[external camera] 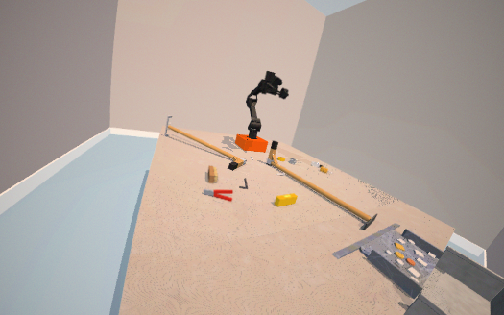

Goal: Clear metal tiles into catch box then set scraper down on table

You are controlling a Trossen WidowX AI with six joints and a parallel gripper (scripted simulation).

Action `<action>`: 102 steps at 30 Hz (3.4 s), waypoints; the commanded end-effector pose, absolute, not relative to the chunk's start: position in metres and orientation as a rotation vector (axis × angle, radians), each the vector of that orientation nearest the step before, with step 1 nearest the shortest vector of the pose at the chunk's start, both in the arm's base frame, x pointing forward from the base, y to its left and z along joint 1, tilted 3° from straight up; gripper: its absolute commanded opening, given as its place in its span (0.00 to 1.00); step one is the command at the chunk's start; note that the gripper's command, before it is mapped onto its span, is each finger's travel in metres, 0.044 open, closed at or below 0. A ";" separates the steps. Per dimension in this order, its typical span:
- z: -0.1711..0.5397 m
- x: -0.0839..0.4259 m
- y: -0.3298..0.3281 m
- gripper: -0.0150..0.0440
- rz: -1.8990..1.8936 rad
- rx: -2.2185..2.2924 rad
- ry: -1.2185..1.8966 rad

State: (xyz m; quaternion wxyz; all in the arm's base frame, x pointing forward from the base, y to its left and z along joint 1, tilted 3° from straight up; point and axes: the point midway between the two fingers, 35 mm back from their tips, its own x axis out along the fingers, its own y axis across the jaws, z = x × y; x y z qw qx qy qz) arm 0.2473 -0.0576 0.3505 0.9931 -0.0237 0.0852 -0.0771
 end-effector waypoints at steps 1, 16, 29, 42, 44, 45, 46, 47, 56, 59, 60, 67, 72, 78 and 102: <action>0.351 0.246 -0.057 1.00 -0.152 -0.046 0.167; 0.348 0.267 -0.066 1.00 -0.159 -0.090 0.247; 0.346 0.296 -0.074 1.00 -0.150 -0.081 0.341; 0.340 0.326 -0.080 1.00 -0.140 -0.065 0.434; 0.339 0.331 -0.081 1.00 -0.139 -0.063 0.448; 0.338 0.334 -0.081 1.00 -0.138 -0.061 0.455; 0.338 0.336 -0.082 1.00 -0.137 -0.060 0.462; 0.337 0.339 -0.082 1.00 -0.136 -0.059 0.469; 0.329 0.361 -0.085 1.00 -0.129 -0.051 0.533; 0.325 0.368 -0.086 1.00 -0.127 -0.048 0.555; 0.324 0.371 -0.087 1.00 -0.126 -0.047 0.562; 0.315 0.388 -0.089 1.00 -0.120 -0.042 0.612; 0.308 0.400 -0.090 1.00 -0.116 -0.038 0.648; 0.298 0.415 -0.091 1.00 -0.112 -0.035 0.691; 0.246 0.469 -0.092 1.00 -0.092 -0.028 0.865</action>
